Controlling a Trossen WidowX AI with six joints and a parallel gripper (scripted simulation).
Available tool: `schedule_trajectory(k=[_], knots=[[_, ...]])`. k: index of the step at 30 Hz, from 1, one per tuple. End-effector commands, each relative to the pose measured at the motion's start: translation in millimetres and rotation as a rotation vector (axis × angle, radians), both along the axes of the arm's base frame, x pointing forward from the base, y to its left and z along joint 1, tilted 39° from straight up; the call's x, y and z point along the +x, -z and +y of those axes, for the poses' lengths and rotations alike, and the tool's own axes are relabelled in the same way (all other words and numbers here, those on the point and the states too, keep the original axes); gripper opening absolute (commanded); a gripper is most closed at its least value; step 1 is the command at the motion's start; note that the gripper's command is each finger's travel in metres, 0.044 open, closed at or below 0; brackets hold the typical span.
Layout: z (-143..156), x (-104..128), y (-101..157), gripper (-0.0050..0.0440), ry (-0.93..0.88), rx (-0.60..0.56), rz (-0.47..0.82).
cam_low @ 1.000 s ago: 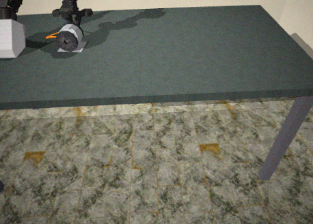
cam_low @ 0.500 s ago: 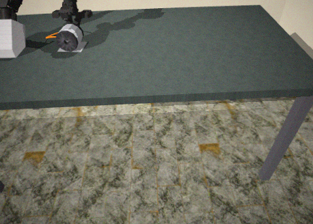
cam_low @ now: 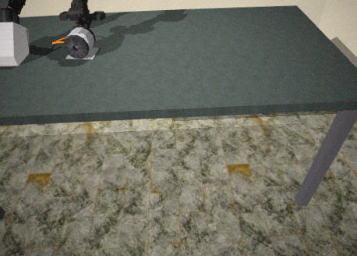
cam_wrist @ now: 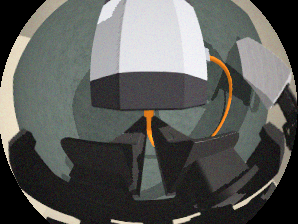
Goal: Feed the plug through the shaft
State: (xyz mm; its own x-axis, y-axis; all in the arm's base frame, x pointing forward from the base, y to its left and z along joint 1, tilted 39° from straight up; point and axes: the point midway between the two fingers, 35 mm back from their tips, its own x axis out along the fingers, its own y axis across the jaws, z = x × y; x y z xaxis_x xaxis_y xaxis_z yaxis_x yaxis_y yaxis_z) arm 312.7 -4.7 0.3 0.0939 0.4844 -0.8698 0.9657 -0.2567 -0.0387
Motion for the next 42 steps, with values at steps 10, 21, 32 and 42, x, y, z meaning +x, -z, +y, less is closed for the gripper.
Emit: schedule_trajectory(k=[10, 21, 32, 42], knots=[[-7, -2, 6, 0.0, -0.003, -0.003, 0.004], [-7, -2, 6, 0.0, -0.003, -0.003, 0.004], [-2, 1, -8, 0.01, -0.001, -0.001, 0.003], [0, -1, -1, 0.01, -0.003, -0.003, 0.004]])
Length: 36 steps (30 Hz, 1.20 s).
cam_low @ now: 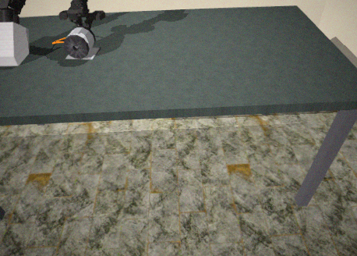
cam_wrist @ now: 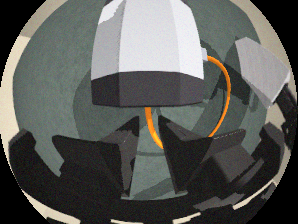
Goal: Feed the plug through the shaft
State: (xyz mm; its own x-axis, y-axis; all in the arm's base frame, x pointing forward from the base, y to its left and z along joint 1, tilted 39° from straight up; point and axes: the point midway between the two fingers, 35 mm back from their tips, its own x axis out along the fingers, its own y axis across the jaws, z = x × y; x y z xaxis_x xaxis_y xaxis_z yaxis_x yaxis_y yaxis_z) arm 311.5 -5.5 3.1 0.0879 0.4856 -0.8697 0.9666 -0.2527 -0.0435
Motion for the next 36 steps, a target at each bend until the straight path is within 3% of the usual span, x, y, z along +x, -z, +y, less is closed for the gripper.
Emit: schedule_trajectory(k=[1, 9, 23, 36], knots=[[1.1, -0.1, 3.0, 0.01, 0.001, -0.004, -0.001], [1.3, -0.2, 5.0, 0.01, 0.001, -0.004, -0.001], [1.2, 1.2, 2.6, 0.0007, -0.002, -0.003, -0.009], [-5.9, -1.0, 8.9, 0.0, 0.001, -0.004, -0.001]])
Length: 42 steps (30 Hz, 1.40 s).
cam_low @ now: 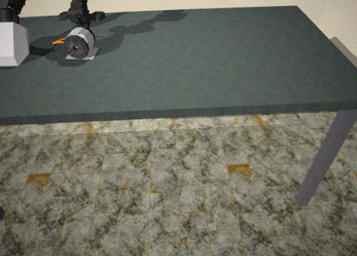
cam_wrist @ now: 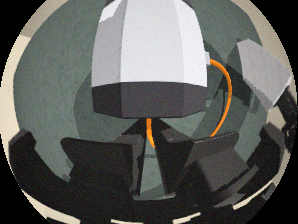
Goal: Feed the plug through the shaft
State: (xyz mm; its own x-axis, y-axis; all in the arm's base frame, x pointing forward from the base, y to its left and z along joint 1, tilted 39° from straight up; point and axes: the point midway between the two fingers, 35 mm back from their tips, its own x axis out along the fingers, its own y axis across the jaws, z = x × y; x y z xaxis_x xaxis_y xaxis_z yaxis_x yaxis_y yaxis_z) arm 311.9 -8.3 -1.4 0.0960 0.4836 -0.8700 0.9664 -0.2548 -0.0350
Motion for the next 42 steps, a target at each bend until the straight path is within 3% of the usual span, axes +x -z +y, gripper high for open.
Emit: schedule_trajectory(k=[1, 12, 16, 17, 21, 42], knots=[[-3, -1, 5, 0.0, -0.001, -0.002, 0.007], [-3, -1, 5, 0.0, -0.001, -0.002, 0.007], [-3, -1, 3, 0.0096, 0.003, 0.002, 0.006], [-3, -1, 3, 0.01, 0.003, 0.002, 0.006], [2, 1, -10, 0.01, 0.001, 0.0, 0.007], [5, 0, 2, 0.01, -0.001, -0.002, 0.007]])
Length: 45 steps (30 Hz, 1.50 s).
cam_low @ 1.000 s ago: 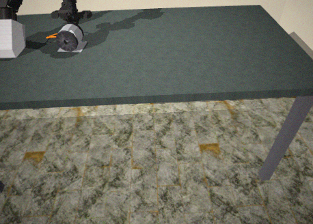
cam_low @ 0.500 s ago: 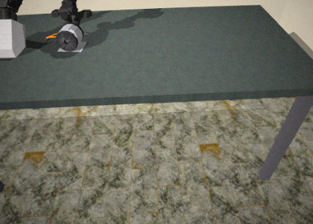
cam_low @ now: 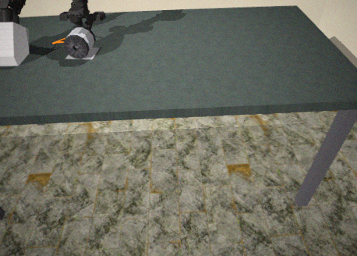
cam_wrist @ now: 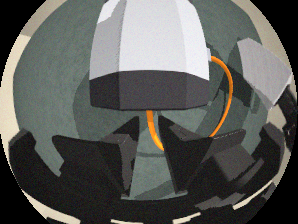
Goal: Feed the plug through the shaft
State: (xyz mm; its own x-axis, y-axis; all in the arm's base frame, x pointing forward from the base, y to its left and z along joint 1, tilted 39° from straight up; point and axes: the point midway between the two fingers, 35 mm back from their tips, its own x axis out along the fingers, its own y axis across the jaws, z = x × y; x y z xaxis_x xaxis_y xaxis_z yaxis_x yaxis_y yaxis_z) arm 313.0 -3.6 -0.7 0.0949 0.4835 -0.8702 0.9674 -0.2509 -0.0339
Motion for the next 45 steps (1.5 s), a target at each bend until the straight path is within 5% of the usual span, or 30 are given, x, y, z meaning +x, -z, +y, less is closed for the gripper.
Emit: schedule_trajectory(k=[1, 17, 38, 42, 45], knots=[[0.0, 0.0, 0.0, 0.0093, 0.0, 0.0, 0.0], [0.0, 0.0, 0.0, 0.0, 0.0, 0.0, 0.0], [-7.3, -2.2, 6.5, 0.0, 0.003, -0.002, 0.008], [-6.7, -1.7, 4.9, 0.0096, 0.007, 0.002, 0.006], [-6.7, -1.7, 4.9, 0.01, 0.007, 0.002, 0.006]])
